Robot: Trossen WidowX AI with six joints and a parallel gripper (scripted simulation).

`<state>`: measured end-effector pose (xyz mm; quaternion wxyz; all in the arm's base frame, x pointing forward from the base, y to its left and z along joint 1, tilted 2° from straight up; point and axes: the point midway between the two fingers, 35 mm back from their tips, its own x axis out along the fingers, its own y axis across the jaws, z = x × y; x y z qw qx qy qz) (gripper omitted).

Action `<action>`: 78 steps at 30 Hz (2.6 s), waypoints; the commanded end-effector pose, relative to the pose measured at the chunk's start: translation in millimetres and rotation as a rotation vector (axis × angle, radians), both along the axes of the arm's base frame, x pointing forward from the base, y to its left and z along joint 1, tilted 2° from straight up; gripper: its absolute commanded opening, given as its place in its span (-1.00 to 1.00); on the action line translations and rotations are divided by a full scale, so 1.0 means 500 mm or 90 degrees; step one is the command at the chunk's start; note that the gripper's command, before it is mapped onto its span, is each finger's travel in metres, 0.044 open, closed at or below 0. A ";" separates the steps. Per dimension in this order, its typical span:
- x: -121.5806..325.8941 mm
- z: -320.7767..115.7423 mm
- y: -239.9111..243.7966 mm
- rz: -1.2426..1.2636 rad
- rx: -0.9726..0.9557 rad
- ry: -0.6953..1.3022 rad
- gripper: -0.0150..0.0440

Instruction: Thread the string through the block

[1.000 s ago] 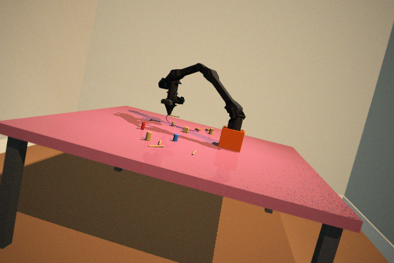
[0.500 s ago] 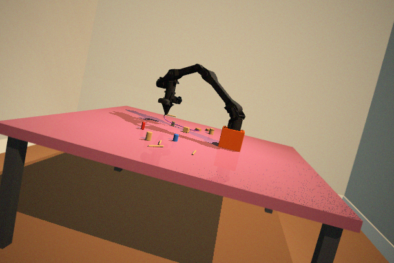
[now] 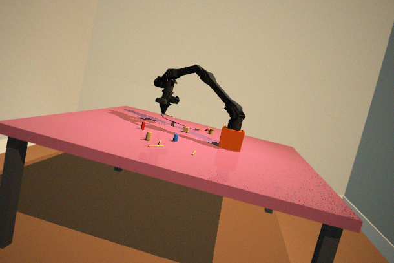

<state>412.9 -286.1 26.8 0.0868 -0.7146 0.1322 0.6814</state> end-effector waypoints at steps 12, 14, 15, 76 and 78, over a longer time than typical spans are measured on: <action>0.021 -0.007 0.009 0.001 0.002 -0.013 -0.49; 0.022 -0.011 0.012 0.001 0.002 -0.013 -0.49; 0.022 -0.013 0.014 0.001 0.002 -0.013 -0.49; -0.004 -0.104 0.106 0.001 0.006 -0.011 -0.49; -0.008 -0.104 0.107 0.001 0.006 -0.010 -0.49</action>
